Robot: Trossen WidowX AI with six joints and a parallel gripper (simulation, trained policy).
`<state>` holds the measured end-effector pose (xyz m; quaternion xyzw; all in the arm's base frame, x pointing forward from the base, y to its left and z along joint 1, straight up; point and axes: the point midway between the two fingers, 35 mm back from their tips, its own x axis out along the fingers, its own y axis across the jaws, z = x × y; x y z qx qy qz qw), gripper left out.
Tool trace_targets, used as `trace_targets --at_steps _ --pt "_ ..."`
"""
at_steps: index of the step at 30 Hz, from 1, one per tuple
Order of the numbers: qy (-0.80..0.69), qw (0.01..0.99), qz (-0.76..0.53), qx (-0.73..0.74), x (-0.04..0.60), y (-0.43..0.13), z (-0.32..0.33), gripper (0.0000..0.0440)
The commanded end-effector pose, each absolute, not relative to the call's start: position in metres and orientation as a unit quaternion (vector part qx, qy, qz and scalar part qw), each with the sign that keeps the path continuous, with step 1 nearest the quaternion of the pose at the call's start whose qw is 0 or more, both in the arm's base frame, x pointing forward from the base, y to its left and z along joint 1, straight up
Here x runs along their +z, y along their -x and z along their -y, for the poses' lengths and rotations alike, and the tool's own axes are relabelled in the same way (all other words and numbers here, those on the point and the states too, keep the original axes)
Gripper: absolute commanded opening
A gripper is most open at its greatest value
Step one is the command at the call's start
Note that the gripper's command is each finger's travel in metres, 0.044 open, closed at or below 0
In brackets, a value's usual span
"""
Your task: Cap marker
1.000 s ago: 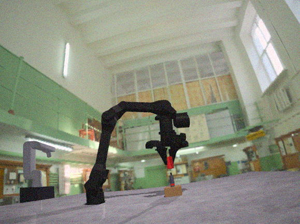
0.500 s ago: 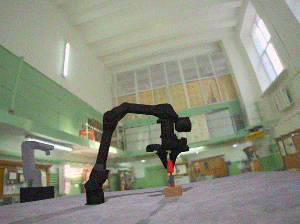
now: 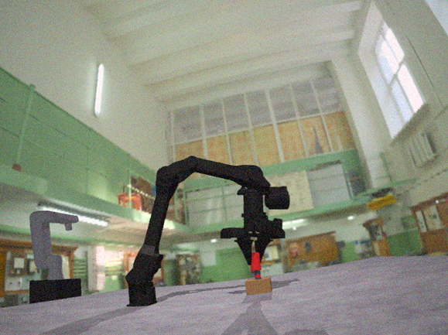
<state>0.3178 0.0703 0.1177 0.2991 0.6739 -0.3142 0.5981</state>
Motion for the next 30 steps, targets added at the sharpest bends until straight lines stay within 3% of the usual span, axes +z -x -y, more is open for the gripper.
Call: trace_targets --at_steps 1,4,6,23,30 --pt "-0.289 0.591 -0.685 -0.313 0.103 -0.314 -0.069 0.0001" --pt "-0.283 0.594 -0.686 -0.310 0.097 -0.313 -0.069 0.0002" --pt "-0.278 0.593 -0.688 -0.312 0.093 -0.312 -0.067 0.0055" --pt "-0.272 0.582 -0.699 -0.313 0.089 -0.303 -0.066 0.0145" --pt "-0.270 0.574 -0.707 -0.313 0.089 -0.296 -0.066 0.0209"
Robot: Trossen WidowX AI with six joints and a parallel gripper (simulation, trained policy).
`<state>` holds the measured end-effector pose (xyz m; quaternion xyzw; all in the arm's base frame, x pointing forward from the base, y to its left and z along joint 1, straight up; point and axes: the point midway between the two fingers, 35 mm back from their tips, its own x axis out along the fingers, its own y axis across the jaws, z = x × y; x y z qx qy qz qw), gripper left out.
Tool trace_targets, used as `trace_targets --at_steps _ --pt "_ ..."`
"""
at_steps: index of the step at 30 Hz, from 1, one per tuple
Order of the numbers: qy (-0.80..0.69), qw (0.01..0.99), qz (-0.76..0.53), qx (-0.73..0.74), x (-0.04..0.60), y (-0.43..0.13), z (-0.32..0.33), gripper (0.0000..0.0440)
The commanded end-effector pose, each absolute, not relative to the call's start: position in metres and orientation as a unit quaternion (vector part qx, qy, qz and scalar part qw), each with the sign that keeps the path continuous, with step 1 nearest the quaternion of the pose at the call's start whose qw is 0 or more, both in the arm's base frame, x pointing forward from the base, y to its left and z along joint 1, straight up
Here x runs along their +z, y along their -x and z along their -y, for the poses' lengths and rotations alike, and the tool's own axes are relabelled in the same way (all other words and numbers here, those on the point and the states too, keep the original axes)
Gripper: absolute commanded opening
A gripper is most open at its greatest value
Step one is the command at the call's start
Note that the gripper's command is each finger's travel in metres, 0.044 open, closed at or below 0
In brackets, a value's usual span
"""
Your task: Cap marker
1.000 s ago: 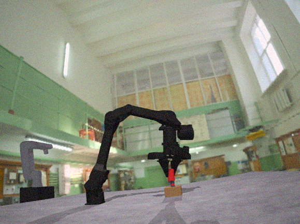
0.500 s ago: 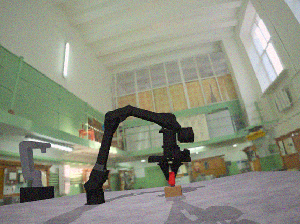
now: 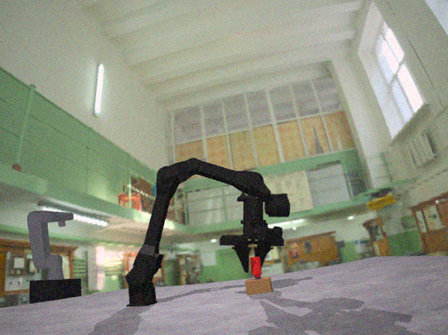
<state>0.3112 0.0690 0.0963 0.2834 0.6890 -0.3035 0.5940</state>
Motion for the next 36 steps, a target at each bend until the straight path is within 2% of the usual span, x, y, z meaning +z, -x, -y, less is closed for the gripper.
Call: trace_targets --at_steps 1,7,12,36 --pt "-0.270 0.572 -0.708 -0.313 0.089 -0.295 -0.066 0.0218" --pt "-0.273 0.568 -0.712 -0.309 0.090 -0.290 -0.067 0.0307" --pt "-0.278 0.575 -0.708 -0.302 0.093 -0.288 -0.067 0.0435" --pt "-0.325 0.637 -0.652 -0.253 0.157 -0.302 -0.067 0.0437"
